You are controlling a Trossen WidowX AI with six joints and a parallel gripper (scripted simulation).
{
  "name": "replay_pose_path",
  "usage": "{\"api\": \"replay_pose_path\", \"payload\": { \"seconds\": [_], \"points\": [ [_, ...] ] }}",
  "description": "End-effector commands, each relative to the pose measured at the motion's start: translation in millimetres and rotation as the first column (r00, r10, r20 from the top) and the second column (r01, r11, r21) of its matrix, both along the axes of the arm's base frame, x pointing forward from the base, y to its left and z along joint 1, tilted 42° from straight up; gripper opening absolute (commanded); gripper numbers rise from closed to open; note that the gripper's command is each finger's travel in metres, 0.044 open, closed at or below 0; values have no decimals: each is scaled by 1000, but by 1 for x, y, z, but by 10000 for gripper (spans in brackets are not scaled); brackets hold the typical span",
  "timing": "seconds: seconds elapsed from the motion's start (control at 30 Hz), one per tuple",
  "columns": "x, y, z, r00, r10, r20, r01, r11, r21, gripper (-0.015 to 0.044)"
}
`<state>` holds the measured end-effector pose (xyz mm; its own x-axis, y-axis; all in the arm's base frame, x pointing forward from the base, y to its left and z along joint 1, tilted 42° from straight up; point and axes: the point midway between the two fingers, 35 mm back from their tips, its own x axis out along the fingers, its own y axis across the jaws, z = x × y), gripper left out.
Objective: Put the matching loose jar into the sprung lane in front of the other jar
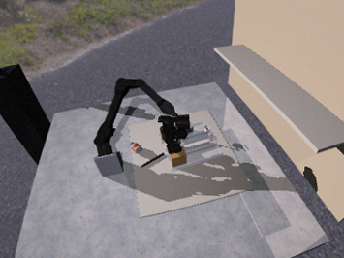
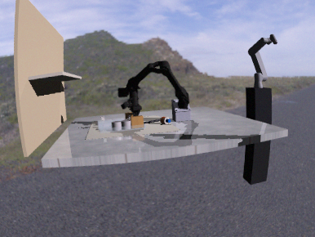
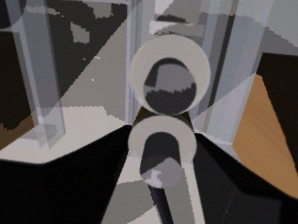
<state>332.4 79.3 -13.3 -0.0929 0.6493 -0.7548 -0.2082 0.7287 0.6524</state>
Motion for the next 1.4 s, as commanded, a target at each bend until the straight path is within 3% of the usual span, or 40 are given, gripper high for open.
{"api": "replay_pose_path", "payload": {
  "seconds": [0.0, 1.37],
  "points": [
    [2, 3, 1, 1000, 1, 7, -1, 1000, 10, 0],
    [-5, 2, 0, 1000, 1, 7, -1, 1000, 10, 0]
  ]
}}
